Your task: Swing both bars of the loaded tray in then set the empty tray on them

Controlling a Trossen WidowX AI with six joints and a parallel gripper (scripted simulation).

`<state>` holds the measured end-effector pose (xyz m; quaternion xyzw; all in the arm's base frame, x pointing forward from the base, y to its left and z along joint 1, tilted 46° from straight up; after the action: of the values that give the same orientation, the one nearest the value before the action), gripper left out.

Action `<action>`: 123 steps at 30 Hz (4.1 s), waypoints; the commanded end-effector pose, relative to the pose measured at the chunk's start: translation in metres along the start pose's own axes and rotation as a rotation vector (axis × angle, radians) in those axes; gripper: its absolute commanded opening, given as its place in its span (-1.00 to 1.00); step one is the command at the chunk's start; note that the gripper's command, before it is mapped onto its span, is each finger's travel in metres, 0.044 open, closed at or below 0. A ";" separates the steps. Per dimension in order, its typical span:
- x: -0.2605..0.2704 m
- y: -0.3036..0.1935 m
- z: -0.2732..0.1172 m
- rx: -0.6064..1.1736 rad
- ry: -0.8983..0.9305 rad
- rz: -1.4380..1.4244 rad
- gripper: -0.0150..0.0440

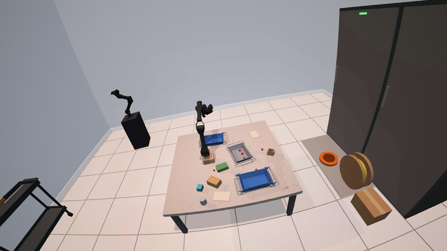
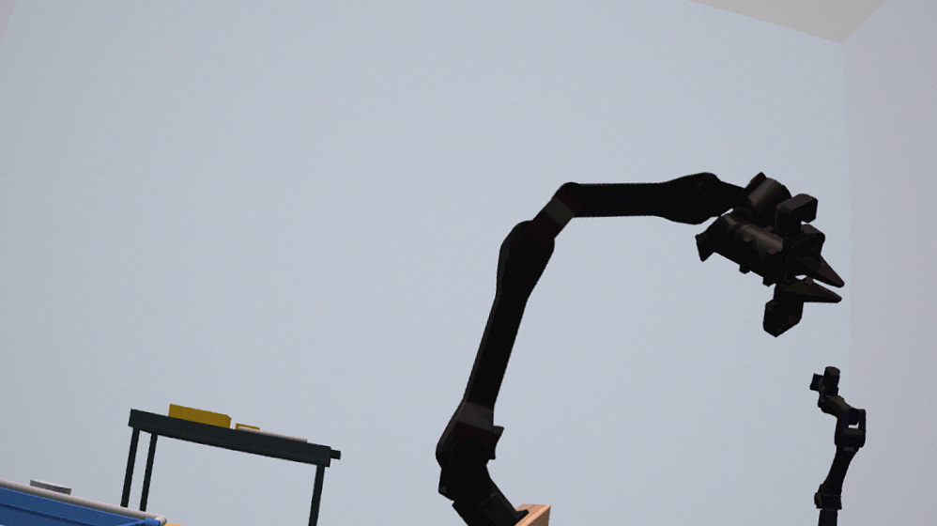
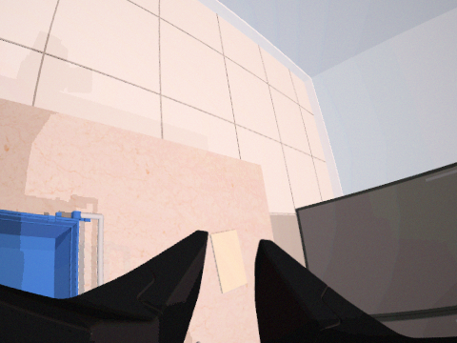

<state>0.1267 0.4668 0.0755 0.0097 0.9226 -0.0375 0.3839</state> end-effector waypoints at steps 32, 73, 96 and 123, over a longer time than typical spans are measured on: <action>-0.138 -0.296 0.308 1.116 0.028 1.216 -0.19; -0.143 -0.339 0.306 1.118 0.026 1.214 -0.19; -0.161 -0.366 0.291 1.119 0.025 1.213 -0.19; -0.165 -0.356 0.286 1.123 0.026 1.205 -0.19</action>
<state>0.4292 0.0921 0.0143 0.6949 0.6067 -0.2804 0.2655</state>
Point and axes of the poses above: the point midway between the two fingers, 35 mm back from their tips, its own z axis out along the fingers, its own x axis across the jaws, y = z × x, the point moved 10 cm from there along -z, back along the fingers, and after that the axes turned 9 degrees about z, right-handed, at the moved point
